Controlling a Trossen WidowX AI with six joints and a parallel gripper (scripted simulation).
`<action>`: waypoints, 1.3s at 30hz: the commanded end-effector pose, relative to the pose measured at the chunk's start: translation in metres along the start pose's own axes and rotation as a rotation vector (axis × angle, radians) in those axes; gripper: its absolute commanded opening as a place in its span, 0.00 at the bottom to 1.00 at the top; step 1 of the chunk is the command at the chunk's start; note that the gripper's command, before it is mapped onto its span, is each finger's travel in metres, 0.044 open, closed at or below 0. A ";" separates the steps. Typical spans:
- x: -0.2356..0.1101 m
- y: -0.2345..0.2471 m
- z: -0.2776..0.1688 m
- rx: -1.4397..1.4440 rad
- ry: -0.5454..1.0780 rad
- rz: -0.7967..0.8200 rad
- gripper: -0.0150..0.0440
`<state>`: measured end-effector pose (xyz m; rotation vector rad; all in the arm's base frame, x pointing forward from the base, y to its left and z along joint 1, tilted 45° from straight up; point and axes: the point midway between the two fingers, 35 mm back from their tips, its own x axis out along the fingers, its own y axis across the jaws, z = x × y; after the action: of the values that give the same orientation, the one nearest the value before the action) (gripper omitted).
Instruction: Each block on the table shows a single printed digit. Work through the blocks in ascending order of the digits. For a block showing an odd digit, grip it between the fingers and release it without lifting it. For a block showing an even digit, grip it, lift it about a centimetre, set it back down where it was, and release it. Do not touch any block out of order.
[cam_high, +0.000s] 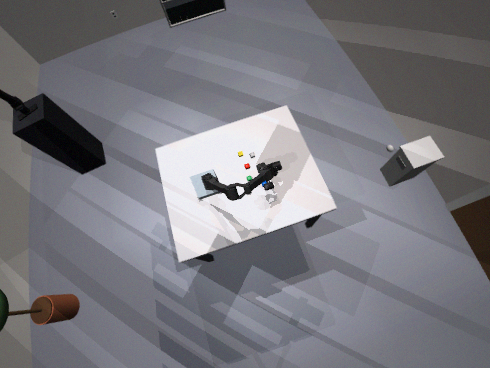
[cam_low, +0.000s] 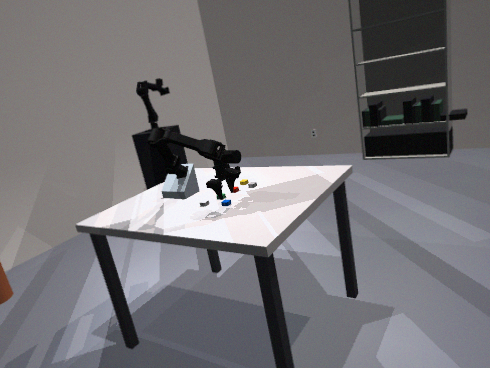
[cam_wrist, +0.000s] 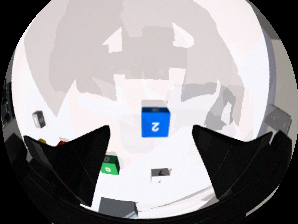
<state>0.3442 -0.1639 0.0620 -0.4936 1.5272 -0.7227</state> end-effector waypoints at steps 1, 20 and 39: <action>0.004 -0.001 0.002 -0.002 -0.012 -0.005 0.93; 0.034 -0.001 0.002 -0.002 -0.012 -0.007 0.93; 0.034 -0.001 0.002 -0.002 -0.012 -0.007 0.46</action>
<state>0.3426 -0.1886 0.0384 -0.4996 1.5157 -0.7242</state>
